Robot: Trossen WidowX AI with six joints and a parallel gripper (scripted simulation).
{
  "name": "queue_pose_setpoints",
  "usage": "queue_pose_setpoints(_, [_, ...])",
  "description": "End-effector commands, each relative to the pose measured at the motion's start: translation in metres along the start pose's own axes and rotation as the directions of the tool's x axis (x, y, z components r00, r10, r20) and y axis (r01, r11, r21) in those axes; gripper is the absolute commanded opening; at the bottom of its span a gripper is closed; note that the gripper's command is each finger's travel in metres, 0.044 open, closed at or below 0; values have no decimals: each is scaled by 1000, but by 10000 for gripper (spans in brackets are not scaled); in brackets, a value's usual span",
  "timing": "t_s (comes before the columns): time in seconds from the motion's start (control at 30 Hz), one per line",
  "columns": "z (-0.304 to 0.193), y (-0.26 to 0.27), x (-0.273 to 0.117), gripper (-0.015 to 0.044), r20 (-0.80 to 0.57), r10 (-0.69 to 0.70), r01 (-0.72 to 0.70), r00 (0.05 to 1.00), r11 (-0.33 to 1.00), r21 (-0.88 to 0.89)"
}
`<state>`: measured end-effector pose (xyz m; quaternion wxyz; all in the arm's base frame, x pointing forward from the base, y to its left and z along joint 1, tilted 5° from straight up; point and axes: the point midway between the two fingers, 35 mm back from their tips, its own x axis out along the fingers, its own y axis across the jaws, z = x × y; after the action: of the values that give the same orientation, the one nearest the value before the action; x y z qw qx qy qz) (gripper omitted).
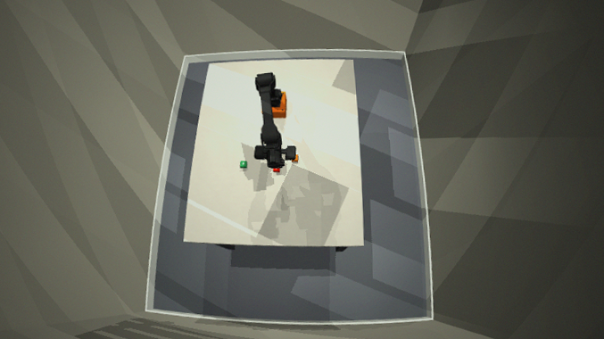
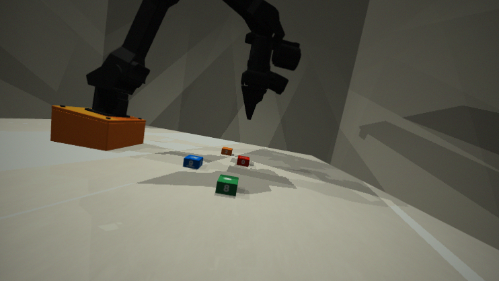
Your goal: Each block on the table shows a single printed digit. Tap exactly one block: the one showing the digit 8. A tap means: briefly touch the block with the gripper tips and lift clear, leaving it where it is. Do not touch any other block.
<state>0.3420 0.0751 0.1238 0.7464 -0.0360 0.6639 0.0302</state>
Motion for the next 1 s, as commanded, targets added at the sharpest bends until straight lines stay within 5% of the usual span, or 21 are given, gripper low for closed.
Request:
queue_pose_setpoints(0.0, [6,-9,0,400,-6,6,-6,1000,1000,-20])
queue_pose_setpoints(0.7, [6,-12,0,400,-6,6,-6,1000,1000,-20])
queue_pose_setpoints(0.97, [1,-132,1,400,-8,-5,5,1000,1000,-21])
